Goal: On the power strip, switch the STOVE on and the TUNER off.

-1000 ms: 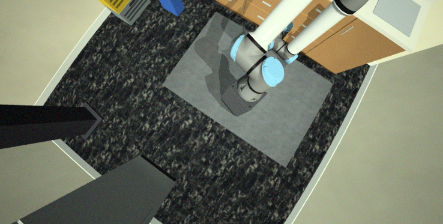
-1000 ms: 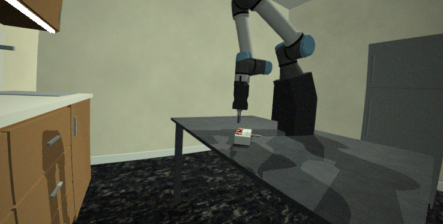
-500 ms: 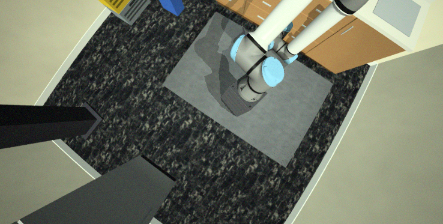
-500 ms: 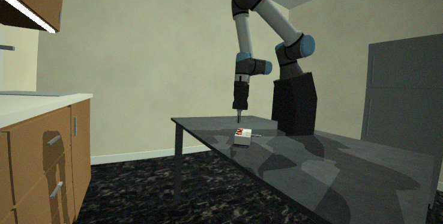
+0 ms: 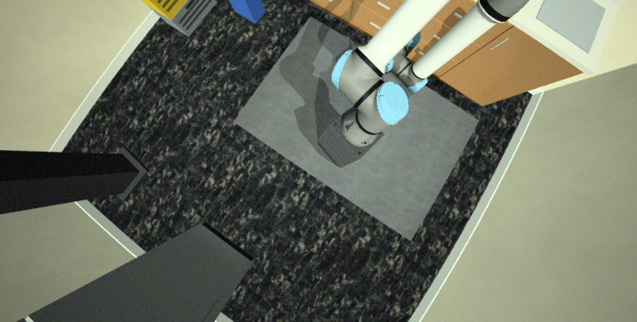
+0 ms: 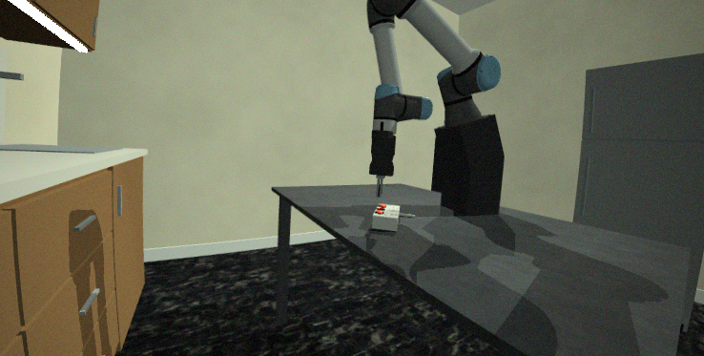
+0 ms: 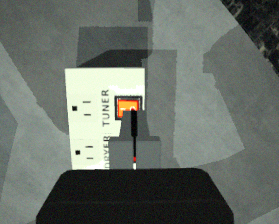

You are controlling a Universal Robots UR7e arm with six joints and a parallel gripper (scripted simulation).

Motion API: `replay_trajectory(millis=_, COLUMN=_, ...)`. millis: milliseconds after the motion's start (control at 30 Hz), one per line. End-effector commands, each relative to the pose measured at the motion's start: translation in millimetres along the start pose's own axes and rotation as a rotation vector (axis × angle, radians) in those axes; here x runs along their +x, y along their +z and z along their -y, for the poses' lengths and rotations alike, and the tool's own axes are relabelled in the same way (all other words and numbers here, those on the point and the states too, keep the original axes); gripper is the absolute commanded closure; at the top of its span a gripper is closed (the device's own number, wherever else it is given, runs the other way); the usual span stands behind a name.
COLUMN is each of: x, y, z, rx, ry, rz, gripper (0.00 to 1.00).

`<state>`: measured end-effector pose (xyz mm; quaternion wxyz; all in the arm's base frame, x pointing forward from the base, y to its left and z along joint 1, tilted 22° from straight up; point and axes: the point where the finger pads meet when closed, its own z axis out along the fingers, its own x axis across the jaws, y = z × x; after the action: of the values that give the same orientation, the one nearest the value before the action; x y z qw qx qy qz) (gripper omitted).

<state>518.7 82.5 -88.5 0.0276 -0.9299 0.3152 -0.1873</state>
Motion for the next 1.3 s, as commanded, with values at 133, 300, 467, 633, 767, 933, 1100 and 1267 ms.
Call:
replay_trajectory(millis=133, x=0.4, y=7.7, z=0.4, rx=0.001, ry=0.000, rz=-0.001, gripper=1.00)
replay_trajectory(millis=300, x=0.5, y=11.5, z=0.4, rx=0.001, ry=0.000, rz=-0.001, gripper=1.00)
replay_trajectory(millis=467, x=0.6, y=18.4, z=0.5, rx=0.001, ry=0.000, rz=-0.001, gripper=1.00)
replay_trajectory(millis=633, x=0.7, y=25.2, z=0.6, rx=0.001, ry=0.000, rz=-0.001, gripper=1.00)
replay_trajectory(millis=767, x=0.8, y=30.0, z=0.6, rx=0.001, ry=0.000, rz=-0.001, gripper=1.00)
replay_trajectory(millis=933, x=0.8, y=33.2, z=0.7, rx=0.001, ry=0.000, rz=-0.001, gripper=1.00)
replay_trajectory(millis=1100, x=0.9, y=37.0, z=0.7, rx=0.001, ry=0.000, rz=-0.001, gripper=1.00)
replay_trajectory(millis=1267, x=0.9, y=39.1, z=0.7, rx=0.001, ry=0.000, rz=-0.001, gripper=1.00)
